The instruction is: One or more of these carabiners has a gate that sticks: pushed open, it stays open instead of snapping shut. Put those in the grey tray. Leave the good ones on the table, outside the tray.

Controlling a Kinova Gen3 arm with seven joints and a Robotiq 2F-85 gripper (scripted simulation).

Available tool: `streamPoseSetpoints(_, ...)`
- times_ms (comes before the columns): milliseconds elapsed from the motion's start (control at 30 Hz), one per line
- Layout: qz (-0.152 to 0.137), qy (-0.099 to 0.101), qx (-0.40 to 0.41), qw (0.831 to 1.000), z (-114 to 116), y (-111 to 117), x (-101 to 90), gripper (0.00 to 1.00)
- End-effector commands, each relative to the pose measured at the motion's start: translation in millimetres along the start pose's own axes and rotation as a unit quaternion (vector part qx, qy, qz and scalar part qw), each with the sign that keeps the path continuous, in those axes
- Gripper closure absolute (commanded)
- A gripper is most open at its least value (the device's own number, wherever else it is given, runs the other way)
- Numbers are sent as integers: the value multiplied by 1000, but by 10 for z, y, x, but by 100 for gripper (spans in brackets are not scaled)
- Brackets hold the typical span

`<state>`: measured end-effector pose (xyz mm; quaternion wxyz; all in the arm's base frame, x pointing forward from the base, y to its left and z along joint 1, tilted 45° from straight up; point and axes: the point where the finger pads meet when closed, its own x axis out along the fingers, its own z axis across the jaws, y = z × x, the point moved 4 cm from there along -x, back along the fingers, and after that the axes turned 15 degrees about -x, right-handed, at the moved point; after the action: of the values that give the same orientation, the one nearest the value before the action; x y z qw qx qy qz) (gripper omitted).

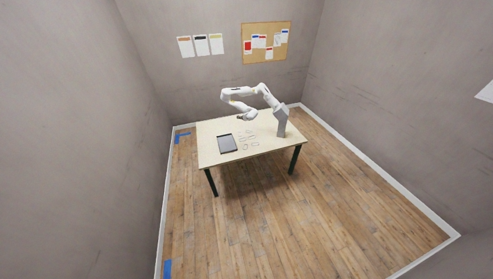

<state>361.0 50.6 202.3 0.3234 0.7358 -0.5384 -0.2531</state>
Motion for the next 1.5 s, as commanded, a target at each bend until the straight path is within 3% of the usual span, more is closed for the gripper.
streamPoseSetpoints(0, -16, -34, 66, 997, -108, 76, 26, 0)
streamPoseSetpoints(300, -16, -34, 66, 997, -108, 76, 26, 0)
streamPoseSetpoints(333, -48, -99, 181, 977, -134, 96, 25, 0)
streamPoseSetpoints(467, -54, -112, 204, 971, -142, 104, 27, 0)
streamPoseSetpoints(867, -55, -114, 208, 970, -143, 106, 28, 0)
streamPoseSetpoints(900, -85, -177, 319, 927, -154, 133, 34, 0)
streamPoseSetpoints(1067, -92, -191, 345, 914, -159, 145, 40, 0)
streamPoseSetpoints(1433, -92, -191, 345, 914, -159, 145, 40, 0)
streamPoseSetpoints(1467, -120, -250, 447, 850, -149, 172, 49, 0)
